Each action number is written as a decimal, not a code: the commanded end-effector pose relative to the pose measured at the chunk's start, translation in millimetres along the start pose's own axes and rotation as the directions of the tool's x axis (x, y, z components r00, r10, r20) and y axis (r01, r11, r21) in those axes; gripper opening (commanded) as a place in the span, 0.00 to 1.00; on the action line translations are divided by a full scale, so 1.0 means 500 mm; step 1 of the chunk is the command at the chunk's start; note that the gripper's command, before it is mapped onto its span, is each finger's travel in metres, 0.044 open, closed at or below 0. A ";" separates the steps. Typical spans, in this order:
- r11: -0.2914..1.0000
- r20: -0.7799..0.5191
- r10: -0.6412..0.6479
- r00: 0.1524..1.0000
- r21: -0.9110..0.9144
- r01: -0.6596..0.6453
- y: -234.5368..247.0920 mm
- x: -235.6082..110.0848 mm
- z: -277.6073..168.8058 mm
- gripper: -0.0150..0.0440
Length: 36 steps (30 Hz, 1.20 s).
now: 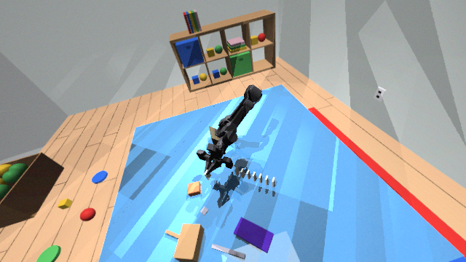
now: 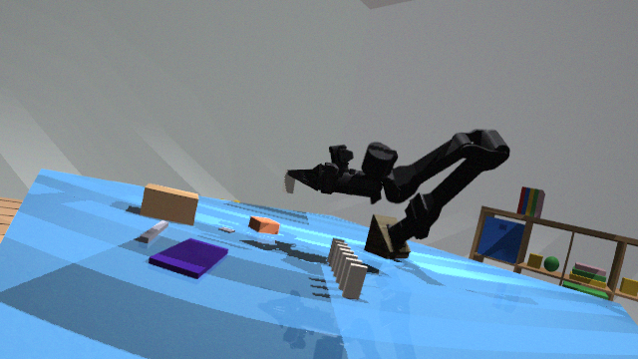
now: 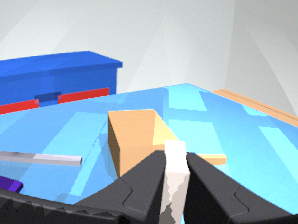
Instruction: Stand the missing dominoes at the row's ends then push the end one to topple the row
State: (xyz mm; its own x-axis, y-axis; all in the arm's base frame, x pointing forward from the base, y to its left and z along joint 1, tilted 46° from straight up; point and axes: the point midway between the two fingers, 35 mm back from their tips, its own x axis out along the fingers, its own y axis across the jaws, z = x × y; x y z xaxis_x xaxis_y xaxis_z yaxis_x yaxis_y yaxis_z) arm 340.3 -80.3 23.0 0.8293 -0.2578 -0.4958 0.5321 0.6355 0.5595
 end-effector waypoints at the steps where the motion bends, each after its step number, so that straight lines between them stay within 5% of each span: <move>1: 1.000 -0.001 -0.003 1.000 0.004 0.003 0.000 0.002 -0.009 0.29; 36: 1.000 -0.006 -0.002 1.000 0.003 0.002 -0.001 0.036 -0.214 0.29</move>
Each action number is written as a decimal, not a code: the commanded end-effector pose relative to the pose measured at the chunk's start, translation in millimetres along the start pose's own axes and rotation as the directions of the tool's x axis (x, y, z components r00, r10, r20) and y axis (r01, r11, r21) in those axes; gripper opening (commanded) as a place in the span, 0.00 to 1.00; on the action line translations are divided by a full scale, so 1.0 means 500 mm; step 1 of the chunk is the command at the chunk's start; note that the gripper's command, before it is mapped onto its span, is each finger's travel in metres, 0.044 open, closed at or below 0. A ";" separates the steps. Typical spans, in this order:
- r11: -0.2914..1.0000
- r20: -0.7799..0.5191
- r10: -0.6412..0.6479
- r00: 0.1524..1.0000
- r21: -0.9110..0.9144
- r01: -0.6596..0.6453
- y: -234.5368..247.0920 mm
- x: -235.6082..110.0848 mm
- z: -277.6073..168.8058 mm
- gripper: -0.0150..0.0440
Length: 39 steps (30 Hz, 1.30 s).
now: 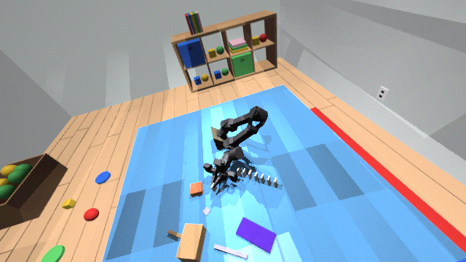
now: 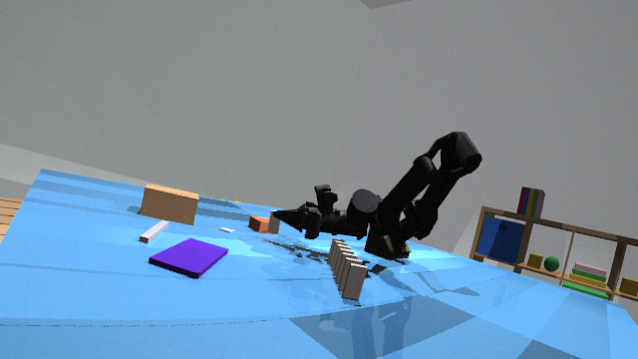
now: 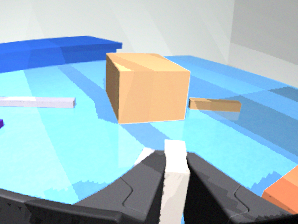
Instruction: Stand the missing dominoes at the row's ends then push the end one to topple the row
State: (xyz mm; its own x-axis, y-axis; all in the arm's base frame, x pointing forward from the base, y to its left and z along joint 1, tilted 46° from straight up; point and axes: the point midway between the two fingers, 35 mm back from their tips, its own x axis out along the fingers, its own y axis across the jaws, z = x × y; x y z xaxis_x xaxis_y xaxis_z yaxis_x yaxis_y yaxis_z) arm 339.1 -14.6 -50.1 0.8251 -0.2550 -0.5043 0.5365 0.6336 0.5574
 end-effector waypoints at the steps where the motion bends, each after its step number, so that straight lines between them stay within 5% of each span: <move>1: 1.000 0.003 0.004 1.000 0.002 -0.004 -0.002 -0.001 -0.026 0.29; 13: 1.000 0.003 0.004 1.000 0.002 -0.004 -0.003 -0.001 -0.030 0.29; 29: 1.000 0.003 0.004 1.000 0.002 -0.004 -0.002 -0.001 -0.026 1.00; 39: 1.000 0.002 0.004 1.000 -0.004 -0.004 -0.003 -0.010 0.071 1.00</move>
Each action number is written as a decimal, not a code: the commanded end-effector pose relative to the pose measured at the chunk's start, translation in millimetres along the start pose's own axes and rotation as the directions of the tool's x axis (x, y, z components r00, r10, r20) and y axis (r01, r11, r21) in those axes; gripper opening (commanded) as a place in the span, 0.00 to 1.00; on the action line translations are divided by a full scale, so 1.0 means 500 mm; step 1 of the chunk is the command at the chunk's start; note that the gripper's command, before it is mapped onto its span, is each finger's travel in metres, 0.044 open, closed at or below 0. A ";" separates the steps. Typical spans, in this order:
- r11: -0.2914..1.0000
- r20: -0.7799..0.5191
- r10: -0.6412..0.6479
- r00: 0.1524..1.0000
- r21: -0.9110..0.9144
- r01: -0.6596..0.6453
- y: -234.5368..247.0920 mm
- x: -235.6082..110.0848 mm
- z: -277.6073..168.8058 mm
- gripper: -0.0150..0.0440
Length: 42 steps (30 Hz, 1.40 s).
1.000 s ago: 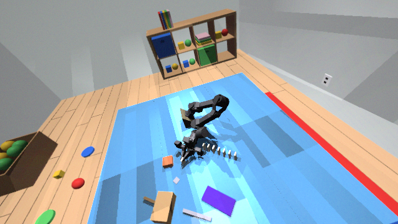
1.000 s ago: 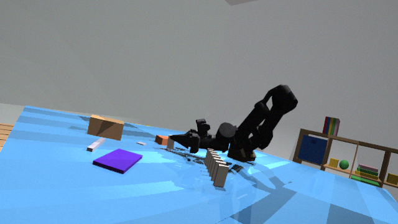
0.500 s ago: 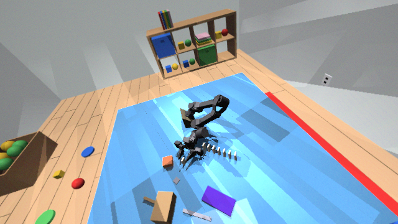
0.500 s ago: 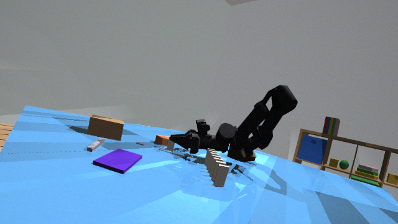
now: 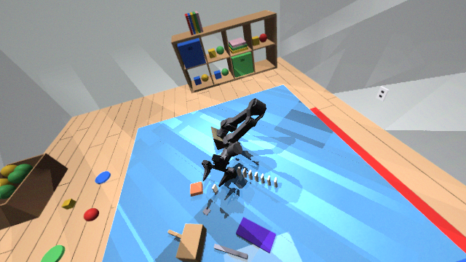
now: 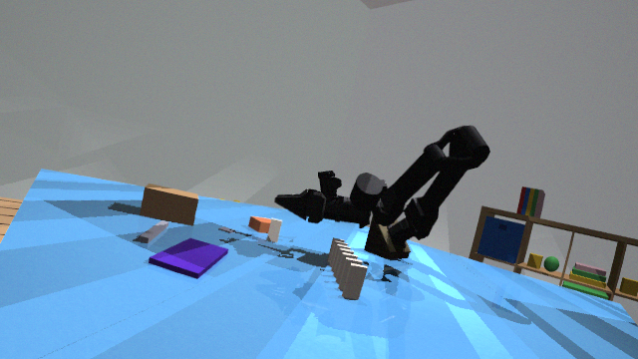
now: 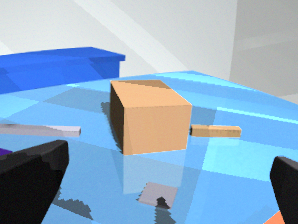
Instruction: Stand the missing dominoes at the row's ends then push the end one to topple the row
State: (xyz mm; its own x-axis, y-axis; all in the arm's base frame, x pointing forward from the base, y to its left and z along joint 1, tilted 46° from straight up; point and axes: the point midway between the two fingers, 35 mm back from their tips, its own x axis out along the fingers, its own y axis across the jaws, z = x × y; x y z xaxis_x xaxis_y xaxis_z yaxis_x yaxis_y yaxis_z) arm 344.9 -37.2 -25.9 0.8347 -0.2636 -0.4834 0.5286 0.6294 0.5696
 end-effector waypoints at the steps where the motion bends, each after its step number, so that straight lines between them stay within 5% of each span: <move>1: 1.000 -0.022 -0.009 1.000 -0.020 0.008 -0.007 -0.005 0.004 1.00; 10: 0.880 -0.230 -0.113 0.967 -0.475 -0.009 0.011 0.116 0.003 1.00; 18: 0.583 -0.519 -0.217 0.827 -0.748 -0.317 0.010 0.179 0.025 1.00; 31: 0.231 -0.821 -0.219 0.527 -0.569 -0.790 -0.036 0.159 0.076 1.00; 42: 0.019 -0.966 -0.086 0.245 -0.247 -0.969 -0.019 0.095 0.083 1.00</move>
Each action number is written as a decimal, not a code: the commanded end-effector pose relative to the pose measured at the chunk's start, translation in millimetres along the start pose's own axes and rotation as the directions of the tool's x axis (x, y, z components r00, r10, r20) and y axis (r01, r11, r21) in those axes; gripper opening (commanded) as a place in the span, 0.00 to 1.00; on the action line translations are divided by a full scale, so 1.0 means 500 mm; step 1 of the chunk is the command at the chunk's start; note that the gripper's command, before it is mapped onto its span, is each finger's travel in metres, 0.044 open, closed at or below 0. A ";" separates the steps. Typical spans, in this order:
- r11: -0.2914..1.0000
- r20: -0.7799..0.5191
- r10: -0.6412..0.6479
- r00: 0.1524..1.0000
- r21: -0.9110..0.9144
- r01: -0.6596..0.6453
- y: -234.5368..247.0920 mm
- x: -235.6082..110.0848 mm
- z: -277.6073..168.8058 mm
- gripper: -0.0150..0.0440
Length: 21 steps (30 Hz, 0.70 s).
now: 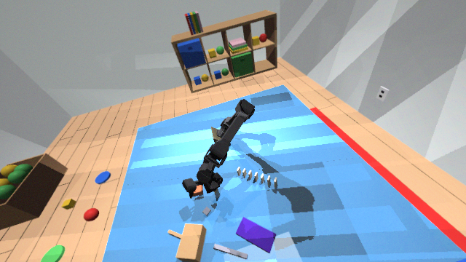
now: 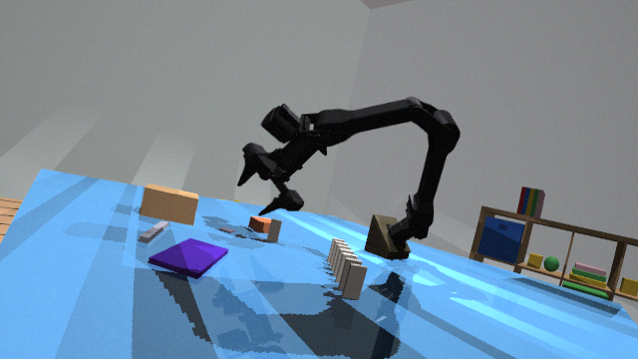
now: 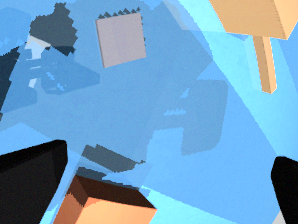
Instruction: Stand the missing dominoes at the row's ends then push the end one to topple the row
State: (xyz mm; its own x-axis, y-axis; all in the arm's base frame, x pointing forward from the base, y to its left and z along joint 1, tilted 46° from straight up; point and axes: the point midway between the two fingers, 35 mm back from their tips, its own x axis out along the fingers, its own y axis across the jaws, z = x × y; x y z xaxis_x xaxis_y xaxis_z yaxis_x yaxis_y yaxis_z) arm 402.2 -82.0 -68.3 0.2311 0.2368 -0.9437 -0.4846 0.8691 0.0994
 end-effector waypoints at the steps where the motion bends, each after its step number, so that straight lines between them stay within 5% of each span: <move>1: 0.809 0.009 0.453 0.891 -0.424 -0.407 0.022 -0.095 -0.007 1.00; 6: 0.737 0.003 0.576 0.817 -0.435 -0.518 0.055 -0.130 -0.018 1.00; 21: 0.734 0.004 0.579 0.815 -0.437 -0.520 0.056 -0.131 -0.018 1.00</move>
State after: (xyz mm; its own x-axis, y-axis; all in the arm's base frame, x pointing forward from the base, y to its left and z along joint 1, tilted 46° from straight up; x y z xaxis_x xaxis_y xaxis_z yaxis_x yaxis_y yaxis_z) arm 366.5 -78.0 -13.3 -0.0800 0.6689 -0.7390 -0.8301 0.3657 0.4209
